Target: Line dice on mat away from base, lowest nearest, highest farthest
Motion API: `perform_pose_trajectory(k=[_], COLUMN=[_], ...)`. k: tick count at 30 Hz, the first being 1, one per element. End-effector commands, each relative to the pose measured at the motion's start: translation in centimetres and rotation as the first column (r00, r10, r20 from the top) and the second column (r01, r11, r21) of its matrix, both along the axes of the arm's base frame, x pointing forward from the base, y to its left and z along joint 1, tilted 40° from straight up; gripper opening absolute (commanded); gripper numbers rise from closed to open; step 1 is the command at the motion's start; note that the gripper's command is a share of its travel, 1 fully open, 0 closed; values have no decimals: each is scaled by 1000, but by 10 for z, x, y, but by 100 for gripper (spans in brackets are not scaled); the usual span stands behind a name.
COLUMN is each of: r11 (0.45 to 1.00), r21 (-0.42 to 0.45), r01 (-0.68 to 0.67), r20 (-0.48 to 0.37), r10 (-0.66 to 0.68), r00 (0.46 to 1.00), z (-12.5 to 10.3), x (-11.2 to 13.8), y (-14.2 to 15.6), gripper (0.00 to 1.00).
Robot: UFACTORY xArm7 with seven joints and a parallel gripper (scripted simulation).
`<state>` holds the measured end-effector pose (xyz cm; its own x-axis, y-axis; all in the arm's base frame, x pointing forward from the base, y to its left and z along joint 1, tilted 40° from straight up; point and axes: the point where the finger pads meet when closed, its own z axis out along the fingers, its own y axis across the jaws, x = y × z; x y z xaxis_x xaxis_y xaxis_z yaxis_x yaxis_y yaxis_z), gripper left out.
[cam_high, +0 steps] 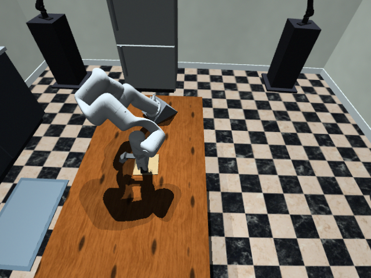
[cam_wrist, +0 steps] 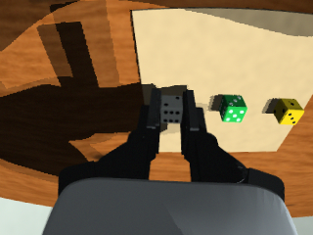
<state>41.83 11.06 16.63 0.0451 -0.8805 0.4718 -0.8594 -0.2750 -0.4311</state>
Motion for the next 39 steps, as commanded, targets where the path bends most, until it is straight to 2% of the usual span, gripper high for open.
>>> perform_pose_trajectory(k=[1,39], r11=[1000,1000], r21=[2,2], r01=[-2,-2], r20=[2,1], r10=[2,2], r00=[1000,1000], z=[1,-2], x=[0,2], y=[1,0], gripper=[11,11])
